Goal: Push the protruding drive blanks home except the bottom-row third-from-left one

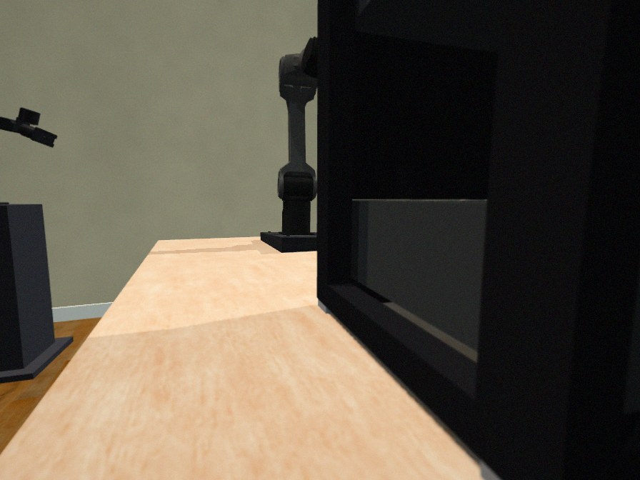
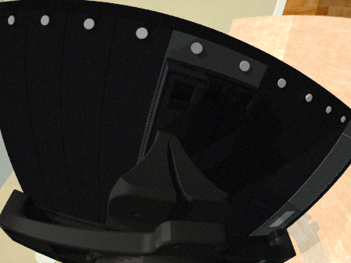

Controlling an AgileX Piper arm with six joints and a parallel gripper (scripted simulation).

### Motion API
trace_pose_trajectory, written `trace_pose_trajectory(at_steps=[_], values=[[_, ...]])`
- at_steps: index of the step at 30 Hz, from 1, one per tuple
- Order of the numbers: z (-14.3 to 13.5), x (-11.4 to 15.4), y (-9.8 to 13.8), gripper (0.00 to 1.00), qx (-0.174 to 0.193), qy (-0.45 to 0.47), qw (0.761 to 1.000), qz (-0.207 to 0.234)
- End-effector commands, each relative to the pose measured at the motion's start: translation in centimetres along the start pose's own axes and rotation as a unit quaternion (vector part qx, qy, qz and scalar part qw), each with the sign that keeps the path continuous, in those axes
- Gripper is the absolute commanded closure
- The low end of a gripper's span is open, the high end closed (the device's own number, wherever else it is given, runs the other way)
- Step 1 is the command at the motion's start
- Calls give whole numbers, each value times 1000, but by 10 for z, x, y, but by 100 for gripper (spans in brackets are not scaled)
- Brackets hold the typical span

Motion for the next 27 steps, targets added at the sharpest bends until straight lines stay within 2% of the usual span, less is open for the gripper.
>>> trace_pose_trajectory(at_steps=[1,27], values=[[-1,0,-1,100,1,0,1000,0],[-3,0,-12,100,1,0,1000,0]])
Point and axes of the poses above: the point where the finger pads meet when closed, its own y axis back along the fingers, its own z axis across the jaws, x = y × z, the point moved 9 cm from there along y, back along the fingers
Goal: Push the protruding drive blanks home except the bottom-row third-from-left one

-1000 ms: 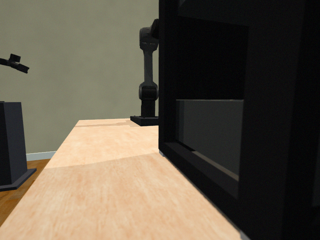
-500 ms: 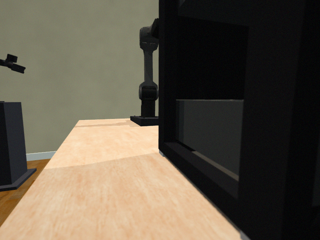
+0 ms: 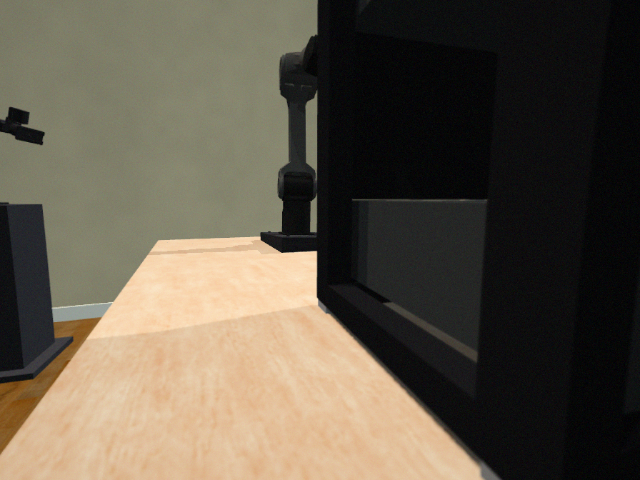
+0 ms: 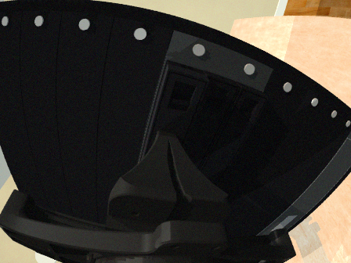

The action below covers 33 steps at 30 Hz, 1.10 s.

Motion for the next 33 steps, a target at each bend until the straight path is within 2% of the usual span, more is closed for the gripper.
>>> trace_pose_trajectory(at_steps=[1,33], values=[[-3,0,-3,100,3,0,1000,0],[-5,0,-8,100,3,0,1000,0]])
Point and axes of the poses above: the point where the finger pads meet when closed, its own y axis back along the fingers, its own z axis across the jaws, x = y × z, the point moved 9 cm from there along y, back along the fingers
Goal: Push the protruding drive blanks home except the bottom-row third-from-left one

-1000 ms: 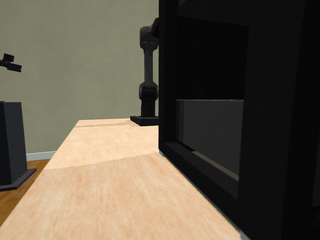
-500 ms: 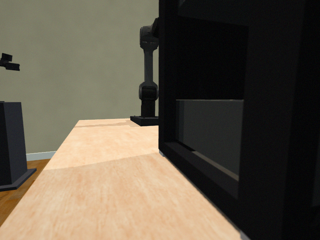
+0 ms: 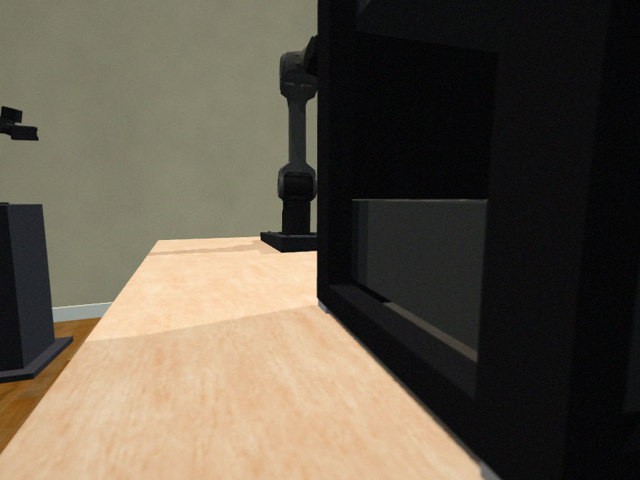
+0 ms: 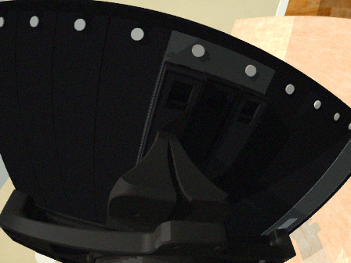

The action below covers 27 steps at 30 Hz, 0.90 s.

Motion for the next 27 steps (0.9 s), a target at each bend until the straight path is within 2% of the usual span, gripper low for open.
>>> trace_pose_trajectory(at_steps=[1,27], values=[[-4,0,-3,100,6,0,1000,0],[-4,0,-8,100,6,0,1000,0]])
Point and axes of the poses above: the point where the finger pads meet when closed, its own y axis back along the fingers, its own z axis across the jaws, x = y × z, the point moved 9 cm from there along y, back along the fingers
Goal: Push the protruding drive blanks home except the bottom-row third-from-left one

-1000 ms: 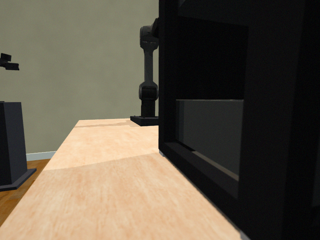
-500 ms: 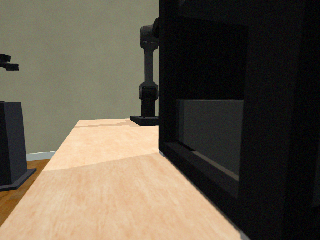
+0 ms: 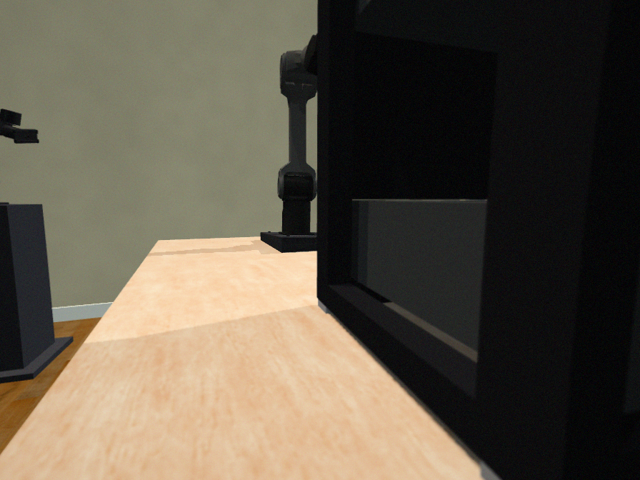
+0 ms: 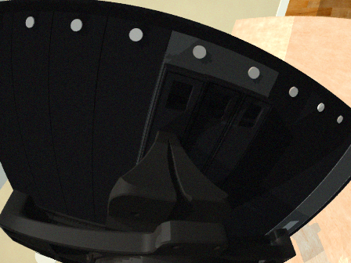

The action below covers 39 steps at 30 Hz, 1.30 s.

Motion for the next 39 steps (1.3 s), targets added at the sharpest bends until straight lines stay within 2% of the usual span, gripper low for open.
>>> trace_pose_trajectory(at_steps=[1,32,35,39], values=[[-4,0,-2,100,6,0,1000,0],[-4,0,-7,100,6,0,1000,0],[-4,0,1,100,6,0,1000,0],[-4,0,27,100,6,0,1000,0]])
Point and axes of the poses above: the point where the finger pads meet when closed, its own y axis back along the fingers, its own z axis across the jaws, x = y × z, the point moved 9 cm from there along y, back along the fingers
